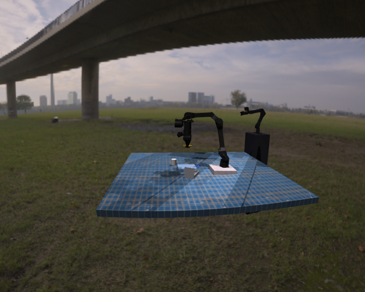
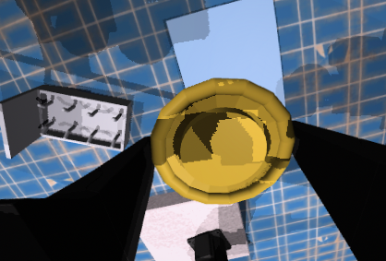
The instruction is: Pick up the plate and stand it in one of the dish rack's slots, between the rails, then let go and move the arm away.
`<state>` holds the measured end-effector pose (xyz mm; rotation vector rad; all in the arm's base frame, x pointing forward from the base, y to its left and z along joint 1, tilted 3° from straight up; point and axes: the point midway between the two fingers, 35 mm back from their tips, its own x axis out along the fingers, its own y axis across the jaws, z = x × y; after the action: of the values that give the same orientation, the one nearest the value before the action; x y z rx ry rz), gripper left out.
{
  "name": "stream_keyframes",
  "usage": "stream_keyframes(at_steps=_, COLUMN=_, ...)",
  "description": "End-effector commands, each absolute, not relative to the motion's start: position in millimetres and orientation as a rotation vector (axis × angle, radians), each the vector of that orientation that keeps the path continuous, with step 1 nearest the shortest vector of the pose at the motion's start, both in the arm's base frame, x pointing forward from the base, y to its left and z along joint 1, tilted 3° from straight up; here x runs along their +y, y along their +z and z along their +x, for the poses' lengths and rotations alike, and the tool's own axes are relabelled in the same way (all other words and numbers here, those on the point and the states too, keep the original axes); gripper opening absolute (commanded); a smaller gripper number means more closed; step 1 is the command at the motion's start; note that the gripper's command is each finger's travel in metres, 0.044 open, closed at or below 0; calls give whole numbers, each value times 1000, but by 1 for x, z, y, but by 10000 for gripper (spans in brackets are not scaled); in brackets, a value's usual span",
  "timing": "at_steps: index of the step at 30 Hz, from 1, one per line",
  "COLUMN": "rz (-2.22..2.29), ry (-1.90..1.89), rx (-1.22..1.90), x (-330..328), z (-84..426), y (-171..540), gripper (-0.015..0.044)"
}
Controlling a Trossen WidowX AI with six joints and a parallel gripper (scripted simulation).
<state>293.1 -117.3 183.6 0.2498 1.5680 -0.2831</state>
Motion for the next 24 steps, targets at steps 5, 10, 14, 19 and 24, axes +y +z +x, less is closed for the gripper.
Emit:
stream_keyframes(at_steps=5, rz=438, ry=-466, rx=1539, x=-41, z=268, y=183, gripper=0)
stream_keyframes(at_steps=10, rz=505, ry=-533, rx=1526, x=-20, z=255, y=180, gripper=0)
stream_keyframes(at_steps=14, rz=505, ry=-533, rx=1526, x=-20, z=255, y=180, gripper=0)
stream_keyframes(at_steps=19, rz=501, ry=-562, rx=1533, x=-25, z=255, y=166, gripper=0)
stream_keyframes(at_steps=24, rz=519, ry=-532, rx=1527, x=-26, z=261, y=152, gripper=0)
